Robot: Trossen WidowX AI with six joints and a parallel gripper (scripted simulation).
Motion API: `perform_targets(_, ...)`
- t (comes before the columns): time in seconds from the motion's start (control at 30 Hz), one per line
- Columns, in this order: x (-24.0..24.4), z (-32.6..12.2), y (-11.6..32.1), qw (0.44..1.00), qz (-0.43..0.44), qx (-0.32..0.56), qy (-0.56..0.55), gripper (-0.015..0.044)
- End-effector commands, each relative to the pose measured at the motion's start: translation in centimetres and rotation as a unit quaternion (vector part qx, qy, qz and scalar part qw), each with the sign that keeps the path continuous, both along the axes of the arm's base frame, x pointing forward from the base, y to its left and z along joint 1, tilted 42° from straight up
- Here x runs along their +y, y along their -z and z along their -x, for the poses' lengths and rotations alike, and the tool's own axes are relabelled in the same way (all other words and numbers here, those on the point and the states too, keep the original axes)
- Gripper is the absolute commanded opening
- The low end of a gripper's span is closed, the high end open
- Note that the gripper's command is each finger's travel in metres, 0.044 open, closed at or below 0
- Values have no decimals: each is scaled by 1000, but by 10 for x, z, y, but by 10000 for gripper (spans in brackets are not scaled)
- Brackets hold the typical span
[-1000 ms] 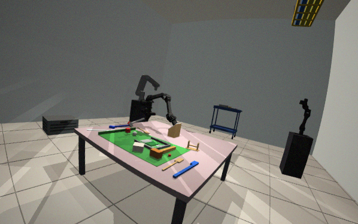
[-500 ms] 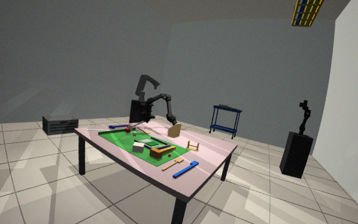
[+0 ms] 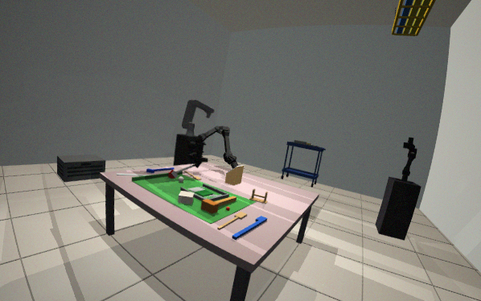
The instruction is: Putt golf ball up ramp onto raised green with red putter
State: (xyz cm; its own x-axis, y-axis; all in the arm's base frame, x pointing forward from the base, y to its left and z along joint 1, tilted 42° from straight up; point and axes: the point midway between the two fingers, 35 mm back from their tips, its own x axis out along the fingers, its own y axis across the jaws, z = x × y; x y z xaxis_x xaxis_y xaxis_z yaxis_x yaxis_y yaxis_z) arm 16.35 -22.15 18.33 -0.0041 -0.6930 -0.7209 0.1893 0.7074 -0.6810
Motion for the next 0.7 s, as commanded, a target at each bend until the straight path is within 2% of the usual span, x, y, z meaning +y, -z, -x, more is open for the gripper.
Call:
perform_targets(0.0, -4, -1, 7, 1000, -4, 3, -4, 0)
perform_targets(0.67, -14, 2, -2, 1000, -3, 3, -2, 0)
